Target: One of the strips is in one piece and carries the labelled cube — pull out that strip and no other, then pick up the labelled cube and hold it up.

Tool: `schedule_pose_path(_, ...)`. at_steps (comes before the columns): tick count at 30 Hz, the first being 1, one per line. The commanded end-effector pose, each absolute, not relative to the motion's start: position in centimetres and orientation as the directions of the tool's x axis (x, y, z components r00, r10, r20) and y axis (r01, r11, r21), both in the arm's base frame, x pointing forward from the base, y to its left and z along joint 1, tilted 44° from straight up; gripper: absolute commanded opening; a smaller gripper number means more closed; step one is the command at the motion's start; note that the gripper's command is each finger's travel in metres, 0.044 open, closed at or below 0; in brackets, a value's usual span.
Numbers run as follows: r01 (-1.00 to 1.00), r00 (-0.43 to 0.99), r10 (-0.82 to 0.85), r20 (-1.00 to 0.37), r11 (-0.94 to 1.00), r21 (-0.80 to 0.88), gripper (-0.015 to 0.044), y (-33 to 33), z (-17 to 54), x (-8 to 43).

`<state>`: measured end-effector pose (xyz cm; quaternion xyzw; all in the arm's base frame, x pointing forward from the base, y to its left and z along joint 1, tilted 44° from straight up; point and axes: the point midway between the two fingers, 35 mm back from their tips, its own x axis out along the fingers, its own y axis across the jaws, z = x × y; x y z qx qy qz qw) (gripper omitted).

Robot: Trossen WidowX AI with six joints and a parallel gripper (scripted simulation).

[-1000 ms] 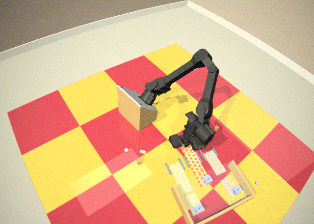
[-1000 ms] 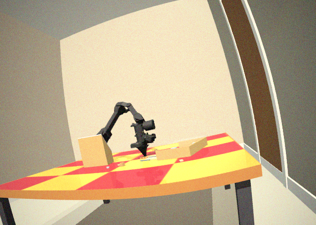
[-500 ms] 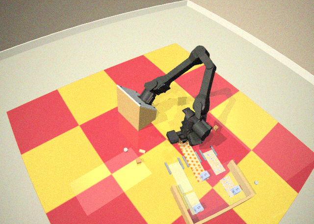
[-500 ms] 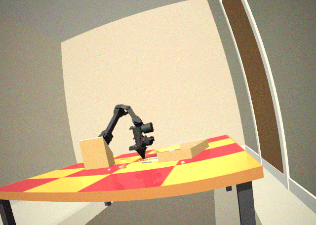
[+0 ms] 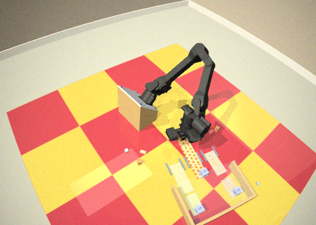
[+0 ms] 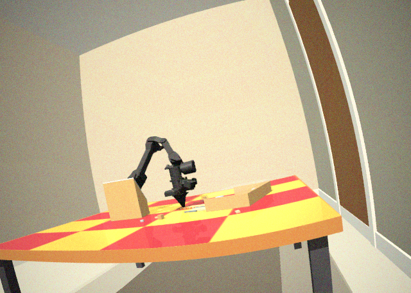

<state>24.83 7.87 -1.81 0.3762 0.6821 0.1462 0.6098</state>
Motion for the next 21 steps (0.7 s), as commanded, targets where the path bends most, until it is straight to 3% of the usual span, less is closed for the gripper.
schedule_pose_path(1,0.348,-0.005,0.699,-0.715,0.671,0.654,0.0,8.6,-2.0,23.3)
schedule_pose_path(21,0.349,-0.006,0.699,-0.715,0.671,0.654,0.0,9.1,-1.4,20.9)
